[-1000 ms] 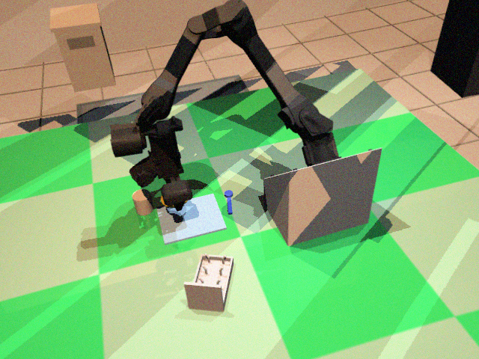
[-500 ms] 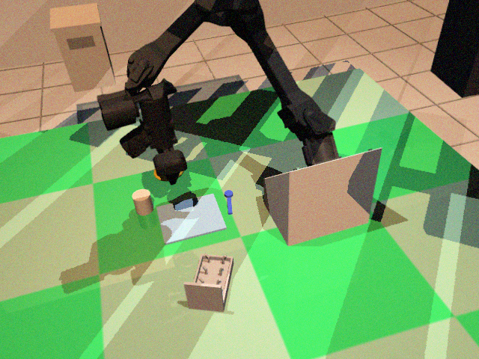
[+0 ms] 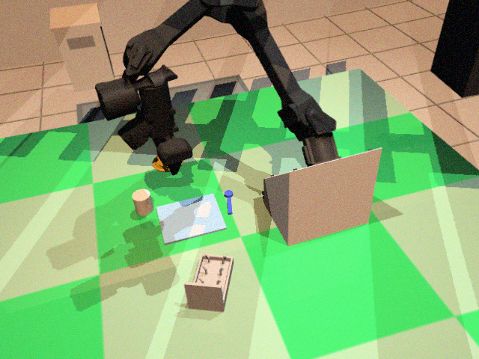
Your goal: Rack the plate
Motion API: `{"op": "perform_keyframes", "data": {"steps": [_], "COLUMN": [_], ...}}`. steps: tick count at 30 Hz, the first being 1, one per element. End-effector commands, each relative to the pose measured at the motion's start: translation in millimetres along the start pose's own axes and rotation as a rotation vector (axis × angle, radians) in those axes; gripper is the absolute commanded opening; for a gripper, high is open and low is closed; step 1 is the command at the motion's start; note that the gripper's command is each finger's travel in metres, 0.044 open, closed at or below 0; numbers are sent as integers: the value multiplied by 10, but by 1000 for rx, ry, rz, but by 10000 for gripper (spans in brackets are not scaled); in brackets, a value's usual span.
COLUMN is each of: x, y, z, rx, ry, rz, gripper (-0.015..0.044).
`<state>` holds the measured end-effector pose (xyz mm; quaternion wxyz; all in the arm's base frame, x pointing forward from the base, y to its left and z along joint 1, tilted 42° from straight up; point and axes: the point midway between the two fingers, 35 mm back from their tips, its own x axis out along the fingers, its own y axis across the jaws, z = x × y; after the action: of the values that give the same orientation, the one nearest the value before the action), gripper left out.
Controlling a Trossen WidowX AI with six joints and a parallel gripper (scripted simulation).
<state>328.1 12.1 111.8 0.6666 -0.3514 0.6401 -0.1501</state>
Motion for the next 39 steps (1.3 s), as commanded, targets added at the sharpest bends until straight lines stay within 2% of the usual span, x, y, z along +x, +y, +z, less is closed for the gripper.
{"op": "perform_keyframes", "data": {"steps": [1, 39], "x": [-7, -15], "y": [101, 816], "z": [-23, -286], "rx": [-149, -1473], "ry": [1, -10], "rz": [2, 10], "gripper": [0, 0]}}
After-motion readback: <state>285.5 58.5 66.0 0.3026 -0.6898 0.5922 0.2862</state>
